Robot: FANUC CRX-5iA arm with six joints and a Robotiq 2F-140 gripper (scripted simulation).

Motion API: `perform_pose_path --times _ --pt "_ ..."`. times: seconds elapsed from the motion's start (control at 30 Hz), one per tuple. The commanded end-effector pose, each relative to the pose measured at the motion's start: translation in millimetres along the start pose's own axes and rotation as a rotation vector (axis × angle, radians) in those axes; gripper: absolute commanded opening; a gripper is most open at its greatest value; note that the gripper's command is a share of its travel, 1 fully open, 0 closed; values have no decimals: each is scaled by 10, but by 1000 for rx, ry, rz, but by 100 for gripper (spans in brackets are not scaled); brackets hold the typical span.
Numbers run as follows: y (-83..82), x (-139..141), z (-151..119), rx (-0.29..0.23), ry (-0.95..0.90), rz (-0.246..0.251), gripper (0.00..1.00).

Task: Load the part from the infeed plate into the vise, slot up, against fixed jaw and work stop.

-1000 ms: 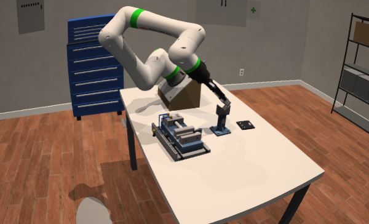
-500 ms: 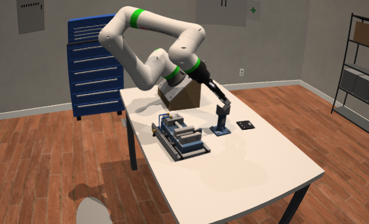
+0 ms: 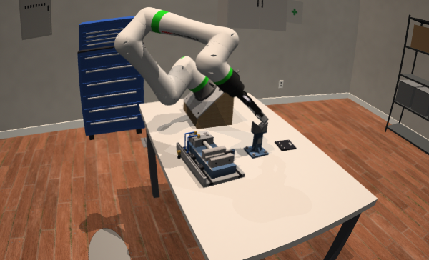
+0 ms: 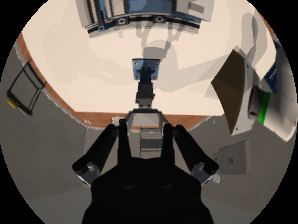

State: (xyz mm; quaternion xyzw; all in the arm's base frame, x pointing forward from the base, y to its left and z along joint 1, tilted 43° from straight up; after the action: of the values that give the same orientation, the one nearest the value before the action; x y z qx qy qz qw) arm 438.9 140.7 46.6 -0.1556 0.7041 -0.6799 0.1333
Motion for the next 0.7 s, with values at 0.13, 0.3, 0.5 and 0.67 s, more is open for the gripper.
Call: perform_pose_path --times 0.13,0.3,0.5,0.67 --pt "0 -1 0 0 0 0 0" --pt "2 -1 2 0 0 0 0" --pt "6 1 9 0 0 0 0" --pt "10 3 17 0 0 0 0"
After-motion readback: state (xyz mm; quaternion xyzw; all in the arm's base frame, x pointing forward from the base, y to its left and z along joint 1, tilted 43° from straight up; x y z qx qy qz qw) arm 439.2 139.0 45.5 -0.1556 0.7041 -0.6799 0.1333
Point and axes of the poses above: the point where the finger pads meet when closed, its own y axis out along the fingers, its own x axis across the jaws, z = x × y, the point moved 7 cm from there along -y, back along the fingers, and after that the axes turned 15 degrees about -y, right-handed, at the moved point
